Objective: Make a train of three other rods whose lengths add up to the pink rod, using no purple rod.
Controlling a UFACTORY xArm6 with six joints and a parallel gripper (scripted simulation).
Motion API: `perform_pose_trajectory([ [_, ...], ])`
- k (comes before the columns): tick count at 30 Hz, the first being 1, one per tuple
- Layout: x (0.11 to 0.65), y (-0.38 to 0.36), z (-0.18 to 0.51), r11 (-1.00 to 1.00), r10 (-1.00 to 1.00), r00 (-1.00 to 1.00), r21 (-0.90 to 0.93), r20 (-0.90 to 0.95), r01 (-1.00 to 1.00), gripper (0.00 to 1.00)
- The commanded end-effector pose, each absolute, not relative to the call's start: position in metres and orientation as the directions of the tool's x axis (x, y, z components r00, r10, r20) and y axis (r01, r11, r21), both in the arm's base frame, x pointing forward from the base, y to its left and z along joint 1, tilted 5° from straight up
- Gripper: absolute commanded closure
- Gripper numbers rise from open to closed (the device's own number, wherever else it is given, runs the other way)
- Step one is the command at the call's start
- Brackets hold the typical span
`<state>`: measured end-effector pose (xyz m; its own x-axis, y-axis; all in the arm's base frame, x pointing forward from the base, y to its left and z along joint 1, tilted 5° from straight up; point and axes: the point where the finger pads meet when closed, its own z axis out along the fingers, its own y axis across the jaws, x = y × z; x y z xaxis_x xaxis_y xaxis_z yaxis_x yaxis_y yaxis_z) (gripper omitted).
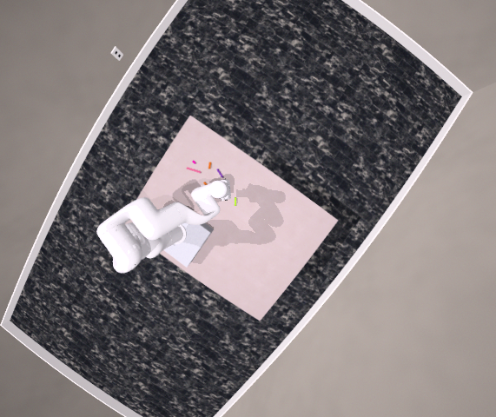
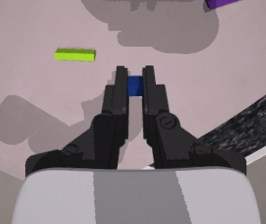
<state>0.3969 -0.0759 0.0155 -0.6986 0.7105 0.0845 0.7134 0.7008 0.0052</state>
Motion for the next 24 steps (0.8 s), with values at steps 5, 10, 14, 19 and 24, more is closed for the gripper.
perform_pose_trajectory([
  [5, 0.398, -0.076, 0.013, 0.7, 0.712, -0.698, 0.007, 0.081, 0.714, 0.96],
  [10, 0.398, -0.076, 0.001, 0.7, 0.712, -0.698, 0.007, 0.081, 0.714, 0.96],
  [14, 0.397, -0.075, -0.015, 0.7, 0.712, -0.698, 0.007, 0.081, 0.714, 0.96],
  [19, 0.396, -0.073, -0.033, 0.7, 0.712, -0.698, 0.007, 0.081, 0.714, 0.96],
  [24, 0.395, -0.072, -0.05, 0.7, 0.712, -0.698, 0.007, 0.081, 0.714, 0.96],
])
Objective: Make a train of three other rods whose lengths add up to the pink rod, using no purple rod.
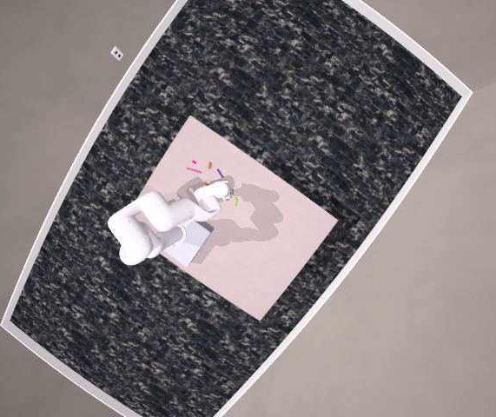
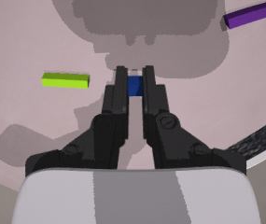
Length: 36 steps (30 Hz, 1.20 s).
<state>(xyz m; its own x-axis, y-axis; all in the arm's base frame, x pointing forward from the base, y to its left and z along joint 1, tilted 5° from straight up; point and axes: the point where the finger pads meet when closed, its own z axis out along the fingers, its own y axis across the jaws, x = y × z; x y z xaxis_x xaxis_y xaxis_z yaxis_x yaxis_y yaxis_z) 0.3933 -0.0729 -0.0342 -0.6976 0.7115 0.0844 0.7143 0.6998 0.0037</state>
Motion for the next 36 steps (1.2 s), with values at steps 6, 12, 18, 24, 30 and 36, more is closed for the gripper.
perform_pose_trajectory([
  [6, 0.395, -0.071, -0.067, 0.7, 0.712, -0.698, 0.007, 0.081, 0.714, 0.96],
  [12, 0.394, -0.071, -0.071, 0.7, 0.712, -0.698, 0.007, 0.081, 0.714, 0.96],
  [18, 0.394, -0.071, -0.071, 0.7, 0.712, -0.698, 0.007, 0.081, 0.714, 0.96],
  [24, 0.394, -0.071, -0.071, 0.7, 0.712, -0.698, 0.007, 0.081, 0.714, 0.96],
  [30, 0.394, -0.071, -0.071, 0.7, 0.712, -0.698, 0.007, 0.081, 0.714, 0.96],
  [36, 0.394, -0.071, -0.071, 0.7, 0.712, -0.698, 0.007, 0.081, 0.714, 0.96],
])
